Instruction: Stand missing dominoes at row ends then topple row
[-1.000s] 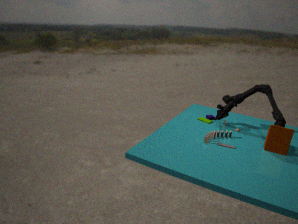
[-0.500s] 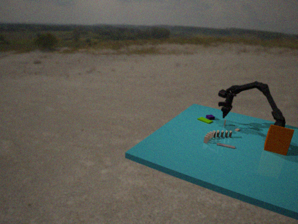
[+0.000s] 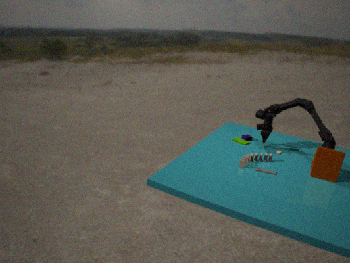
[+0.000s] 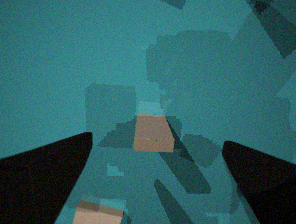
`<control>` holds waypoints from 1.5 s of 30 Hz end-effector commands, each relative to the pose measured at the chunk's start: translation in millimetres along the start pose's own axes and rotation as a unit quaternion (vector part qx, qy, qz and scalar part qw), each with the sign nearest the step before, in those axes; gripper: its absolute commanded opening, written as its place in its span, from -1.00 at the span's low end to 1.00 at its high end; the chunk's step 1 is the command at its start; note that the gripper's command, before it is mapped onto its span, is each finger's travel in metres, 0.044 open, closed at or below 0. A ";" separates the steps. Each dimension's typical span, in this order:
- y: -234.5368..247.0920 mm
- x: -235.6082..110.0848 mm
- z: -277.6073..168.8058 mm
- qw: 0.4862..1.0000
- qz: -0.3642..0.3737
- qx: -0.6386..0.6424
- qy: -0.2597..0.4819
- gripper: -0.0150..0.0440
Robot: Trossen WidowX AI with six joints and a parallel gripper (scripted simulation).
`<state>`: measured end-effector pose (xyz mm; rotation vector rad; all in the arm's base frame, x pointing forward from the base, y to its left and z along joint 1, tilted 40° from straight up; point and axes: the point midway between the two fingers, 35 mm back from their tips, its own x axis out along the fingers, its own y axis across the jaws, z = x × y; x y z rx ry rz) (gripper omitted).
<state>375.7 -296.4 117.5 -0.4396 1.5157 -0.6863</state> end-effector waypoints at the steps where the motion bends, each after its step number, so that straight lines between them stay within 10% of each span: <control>1: 4.5 6.0 0.6 1.000 0.002 -0.007 -0.003 1.00; 12: 4.5 20.6 0.3 1.000 0.002 -0.007 -0.003 1.00; 25: 4.5 20.6 0.3 1.000 0.002 -0.007 -0.003 -0.13; 35: 4.4 19.2 0.6 1.000 0.002 -0.007 -0.003 -0.13; 45: 3.5 -103.7 1.9 1.000 0.004 -0.004 -0.002 -0.13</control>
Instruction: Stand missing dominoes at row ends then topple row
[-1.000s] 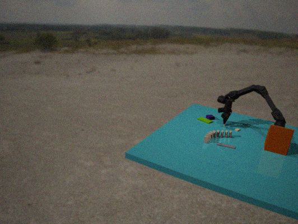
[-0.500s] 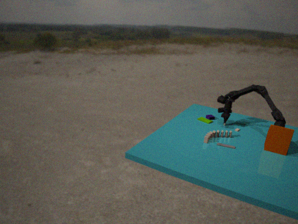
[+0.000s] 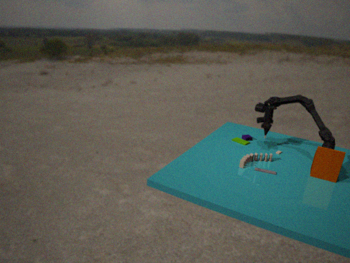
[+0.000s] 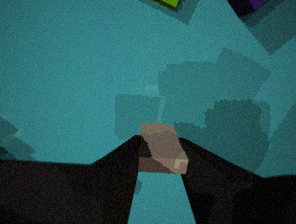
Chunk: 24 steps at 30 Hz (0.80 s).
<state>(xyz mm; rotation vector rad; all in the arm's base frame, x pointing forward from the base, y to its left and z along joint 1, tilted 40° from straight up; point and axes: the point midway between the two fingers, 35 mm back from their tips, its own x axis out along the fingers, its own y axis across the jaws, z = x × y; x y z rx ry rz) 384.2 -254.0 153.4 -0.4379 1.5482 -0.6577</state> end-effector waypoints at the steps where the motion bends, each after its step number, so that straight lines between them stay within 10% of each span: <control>1: -4.4 -56.4 -4.0 1.000 -0.006 0.009 -0.012 -0.13; 24: 200.0 -55.9 -103.3 0.971 0.002 -0.238 -0.010 -0.13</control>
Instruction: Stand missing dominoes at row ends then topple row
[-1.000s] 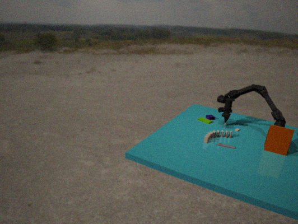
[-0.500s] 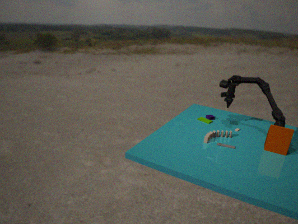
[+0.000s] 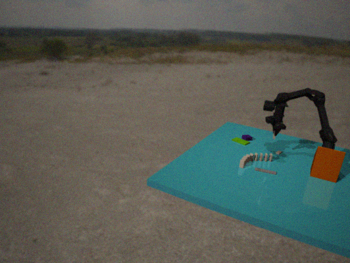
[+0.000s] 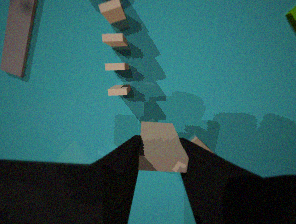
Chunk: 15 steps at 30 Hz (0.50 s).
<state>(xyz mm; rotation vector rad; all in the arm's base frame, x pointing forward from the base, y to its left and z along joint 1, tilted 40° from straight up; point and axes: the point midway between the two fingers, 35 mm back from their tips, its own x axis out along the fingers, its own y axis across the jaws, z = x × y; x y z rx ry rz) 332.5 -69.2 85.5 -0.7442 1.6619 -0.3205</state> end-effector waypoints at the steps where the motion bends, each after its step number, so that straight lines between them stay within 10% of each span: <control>1: 39.3 5.7 -19.4 0.999 -0.002 -0.045 0.004 -0.13; 15: 45.6 59.6 -16.4 0.999 -0.001 -0.054 0.003 -0.13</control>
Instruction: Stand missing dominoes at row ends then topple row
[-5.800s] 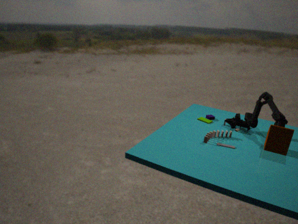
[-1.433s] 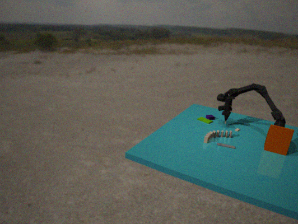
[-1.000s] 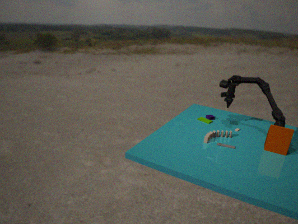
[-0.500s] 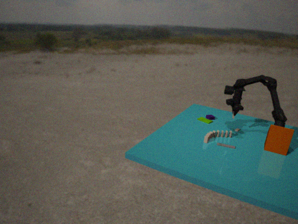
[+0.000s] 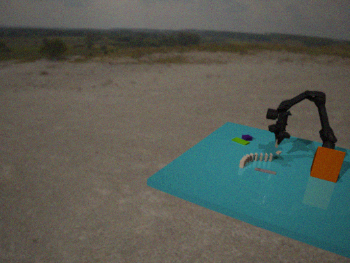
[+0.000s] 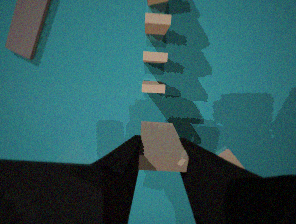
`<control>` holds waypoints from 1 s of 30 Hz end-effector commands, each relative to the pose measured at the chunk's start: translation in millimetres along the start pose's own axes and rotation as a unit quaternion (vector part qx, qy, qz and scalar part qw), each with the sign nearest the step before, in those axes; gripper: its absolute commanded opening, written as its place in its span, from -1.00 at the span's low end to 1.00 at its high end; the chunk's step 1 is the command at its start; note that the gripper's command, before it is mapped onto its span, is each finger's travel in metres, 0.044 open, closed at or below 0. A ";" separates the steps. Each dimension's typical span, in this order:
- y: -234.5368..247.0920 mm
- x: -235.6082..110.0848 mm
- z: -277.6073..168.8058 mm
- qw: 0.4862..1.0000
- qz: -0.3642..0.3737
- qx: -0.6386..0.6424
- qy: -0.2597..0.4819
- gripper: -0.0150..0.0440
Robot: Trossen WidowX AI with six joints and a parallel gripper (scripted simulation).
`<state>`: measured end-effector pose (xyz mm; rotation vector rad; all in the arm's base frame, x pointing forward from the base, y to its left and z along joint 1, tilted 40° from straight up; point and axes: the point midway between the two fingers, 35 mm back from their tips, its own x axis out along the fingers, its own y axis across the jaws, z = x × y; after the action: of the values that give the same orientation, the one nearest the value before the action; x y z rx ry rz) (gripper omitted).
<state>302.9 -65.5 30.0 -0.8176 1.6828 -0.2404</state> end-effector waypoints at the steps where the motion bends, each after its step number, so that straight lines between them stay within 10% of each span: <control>1: 1.6 23.0 -1.7 1.000 -0.001 -0.006 0.005 -0.13; 26: 1.4 95.5 -11.9 1.000 -0.005 -0.006 0.008 -0.13; 30: 1.4 95.5 -11.9 1.000 -0.005 -0.006 0.008 0.23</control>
<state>286.4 -127.2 -41.1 -0.8286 1.6939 -0.2470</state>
